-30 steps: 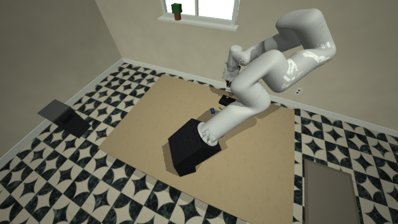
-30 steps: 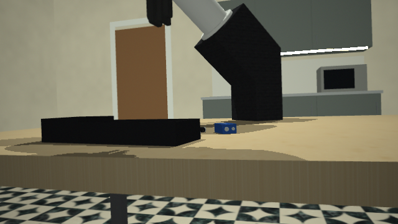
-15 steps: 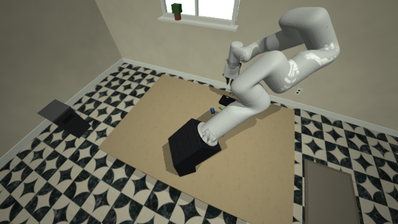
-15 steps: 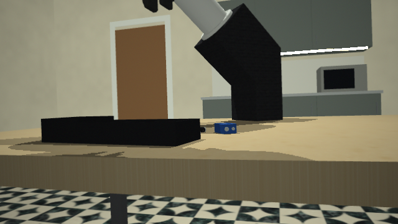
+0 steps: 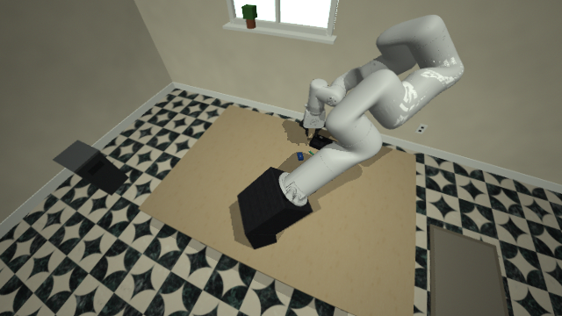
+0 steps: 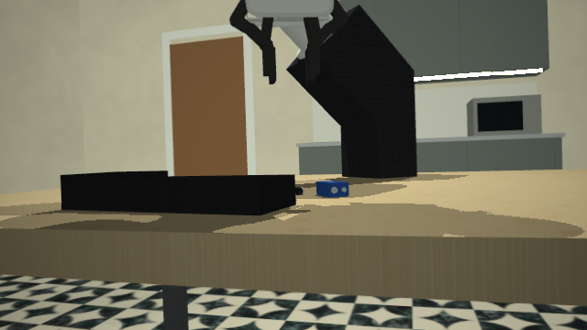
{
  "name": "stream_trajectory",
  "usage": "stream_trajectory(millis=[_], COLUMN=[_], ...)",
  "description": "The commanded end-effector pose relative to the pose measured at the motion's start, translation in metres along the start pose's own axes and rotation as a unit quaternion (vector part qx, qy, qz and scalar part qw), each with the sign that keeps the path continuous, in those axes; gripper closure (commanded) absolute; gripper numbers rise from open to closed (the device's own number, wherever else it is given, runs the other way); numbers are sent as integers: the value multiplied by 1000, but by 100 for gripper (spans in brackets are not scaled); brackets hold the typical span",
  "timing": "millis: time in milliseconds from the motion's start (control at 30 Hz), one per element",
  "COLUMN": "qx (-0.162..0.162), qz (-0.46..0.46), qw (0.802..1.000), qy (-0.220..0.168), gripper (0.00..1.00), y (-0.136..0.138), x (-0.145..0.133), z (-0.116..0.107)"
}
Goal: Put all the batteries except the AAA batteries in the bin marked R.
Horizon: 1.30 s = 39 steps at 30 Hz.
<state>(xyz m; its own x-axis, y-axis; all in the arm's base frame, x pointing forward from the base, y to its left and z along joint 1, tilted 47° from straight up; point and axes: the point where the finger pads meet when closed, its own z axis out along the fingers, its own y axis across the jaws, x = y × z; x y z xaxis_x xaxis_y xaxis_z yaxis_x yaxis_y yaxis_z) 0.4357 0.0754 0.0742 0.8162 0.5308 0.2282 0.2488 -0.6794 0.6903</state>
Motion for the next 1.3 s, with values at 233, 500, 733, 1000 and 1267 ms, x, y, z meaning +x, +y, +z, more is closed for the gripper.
stream_trajectory(millis=[233, 500, 733, 1000, 1267], qx=[-3, -3, -3, -3, -3], qz=[-91, -91, -91, -91, -91], qw=[996, 996, 996, 996, 996], qy=[8, 8, 8, 8, 8], gripper=[58, 58, 58, 58, 58], y=[-50, -59, -56, -53, -52], x=[-39, -45, -43, -42, -42], z=[56, 58, 58, 58, 58])
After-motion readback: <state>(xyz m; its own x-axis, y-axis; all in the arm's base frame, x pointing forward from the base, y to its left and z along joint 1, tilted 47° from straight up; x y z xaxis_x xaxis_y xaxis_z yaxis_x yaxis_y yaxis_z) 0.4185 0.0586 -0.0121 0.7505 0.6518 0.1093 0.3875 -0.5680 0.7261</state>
